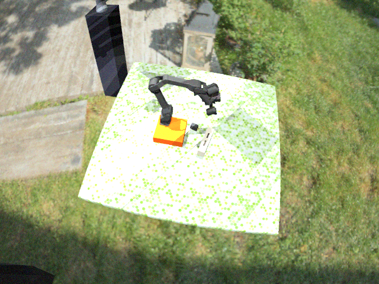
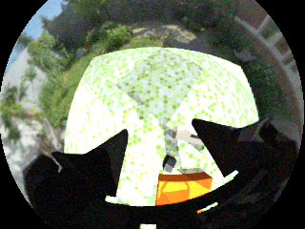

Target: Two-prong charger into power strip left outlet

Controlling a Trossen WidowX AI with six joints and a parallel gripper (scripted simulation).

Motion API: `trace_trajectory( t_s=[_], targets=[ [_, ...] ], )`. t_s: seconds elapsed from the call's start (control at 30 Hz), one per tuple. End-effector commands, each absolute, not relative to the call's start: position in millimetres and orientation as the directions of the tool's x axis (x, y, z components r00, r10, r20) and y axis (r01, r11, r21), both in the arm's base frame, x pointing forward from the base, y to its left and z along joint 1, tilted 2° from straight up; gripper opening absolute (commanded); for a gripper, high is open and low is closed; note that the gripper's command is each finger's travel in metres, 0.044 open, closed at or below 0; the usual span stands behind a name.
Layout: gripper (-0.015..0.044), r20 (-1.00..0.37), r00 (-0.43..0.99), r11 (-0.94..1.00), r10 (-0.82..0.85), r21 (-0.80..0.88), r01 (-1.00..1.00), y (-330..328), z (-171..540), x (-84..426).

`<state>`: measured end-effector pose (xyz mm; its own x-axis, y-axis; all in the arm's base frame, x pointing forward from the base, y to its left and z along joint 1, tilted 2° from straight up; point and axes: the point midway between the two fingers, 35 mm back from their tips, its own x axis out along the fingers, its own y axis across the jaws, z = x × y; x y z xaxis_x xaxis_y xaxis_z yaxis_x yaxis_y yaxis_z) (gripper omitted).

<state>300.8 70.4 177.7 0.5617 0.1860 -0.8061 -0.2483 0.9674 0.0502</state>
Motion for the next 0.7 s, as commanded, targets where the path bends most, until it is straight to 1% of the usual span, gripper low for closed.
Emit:
trace_trajectory(
  t_s=[0.0, 0.2, 0.43, 0.5, 0.67],
  targets=[
    [0.044, -0.901, 0.41, 0.989, 0.14, 0.104, -0.11, 58, 136, 281],
    [0.044, -0.972, 0.209, 0.99, 0.102, 0.119, 0.07, 48, 95, 249],
    [0.044, -0.997, -0.032, 0.96, 0.067, 0.055, 0.273, 33, 61, 207],
    [0.044, -0.996, -0.054, 0.956, 0.064, 0.046, 0.29, 31, 59, 202],
    [0.044, -0.996, -0.054, 0.956, 0.064, 0.046, 0.29, 31, 59, 202]
  ],
)
